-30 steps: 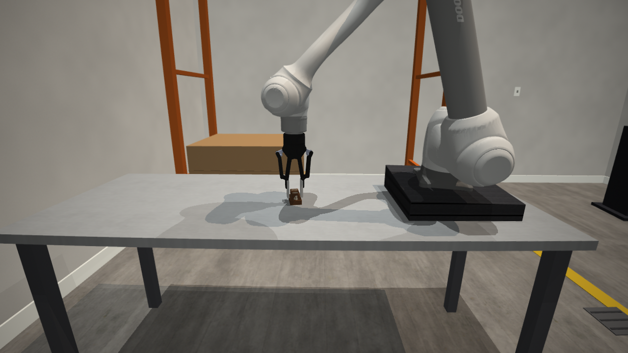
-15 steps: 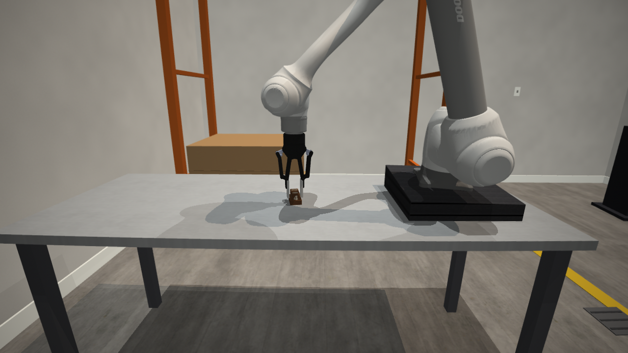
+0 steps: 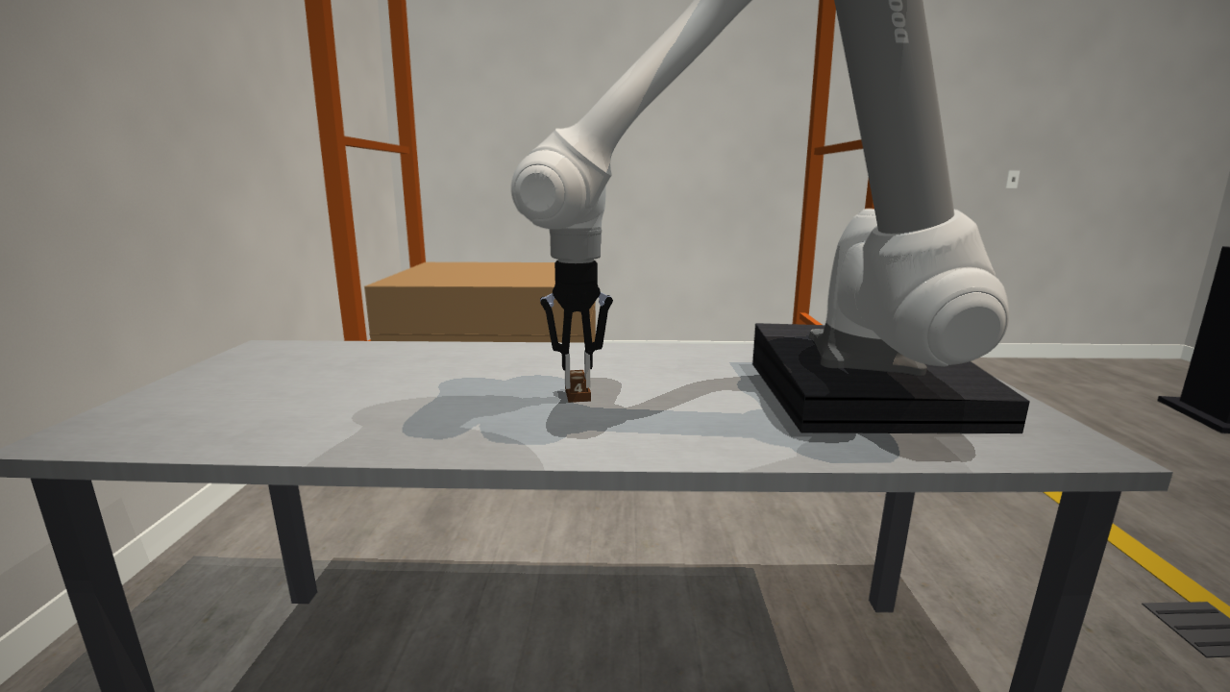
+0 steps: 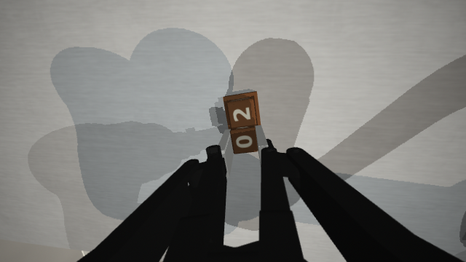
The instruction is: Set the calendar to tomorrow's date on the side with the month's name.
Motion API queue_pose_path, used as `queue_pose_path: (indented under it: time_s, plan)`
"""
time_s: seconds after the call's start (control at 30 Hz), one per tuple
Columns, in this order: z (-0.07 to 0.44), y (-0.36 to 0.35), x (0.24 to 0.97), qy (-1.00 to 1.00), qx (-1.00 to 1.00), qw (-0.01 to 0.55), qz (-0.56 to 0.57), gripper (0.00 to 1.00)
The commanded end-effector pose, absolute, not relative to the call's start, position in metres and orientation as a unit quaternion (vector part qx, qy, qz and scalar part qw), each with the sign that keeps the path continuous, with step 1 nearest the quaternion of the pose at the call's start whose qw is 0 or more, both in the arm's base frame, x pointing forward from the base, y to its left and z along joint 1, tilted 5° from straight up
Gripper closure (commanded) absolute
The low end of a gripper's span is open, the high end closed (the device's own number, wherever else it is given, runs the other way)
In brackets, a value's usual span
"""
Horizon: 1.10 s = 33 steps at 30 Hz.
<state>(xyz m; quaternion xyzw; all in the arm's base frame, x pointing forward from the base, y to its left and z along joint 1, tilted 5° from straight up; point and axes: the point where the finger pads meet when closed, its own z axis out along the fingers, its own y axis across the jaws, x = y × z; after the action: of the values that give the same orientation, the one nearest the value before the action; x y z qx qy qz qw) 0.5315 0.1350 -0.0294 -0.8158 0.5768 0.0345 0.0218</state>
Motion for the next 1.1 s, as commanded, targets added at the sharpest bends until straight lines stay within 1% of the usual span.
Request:
queue_pose_path:
  time_s: [0.0,0.9,1.07]
  plan:
    - [-0.0331,0.1369,0.5272,0.574,-0.818,0.021,0.036,0.84]
    - [-0.0331,0.1369,0.5272,0.574,-0.818,0.021,0.036,0.84]
    - [-0.0238,0.1362,0.5275,0.574,-0.818,0.021,0.036,0.84]
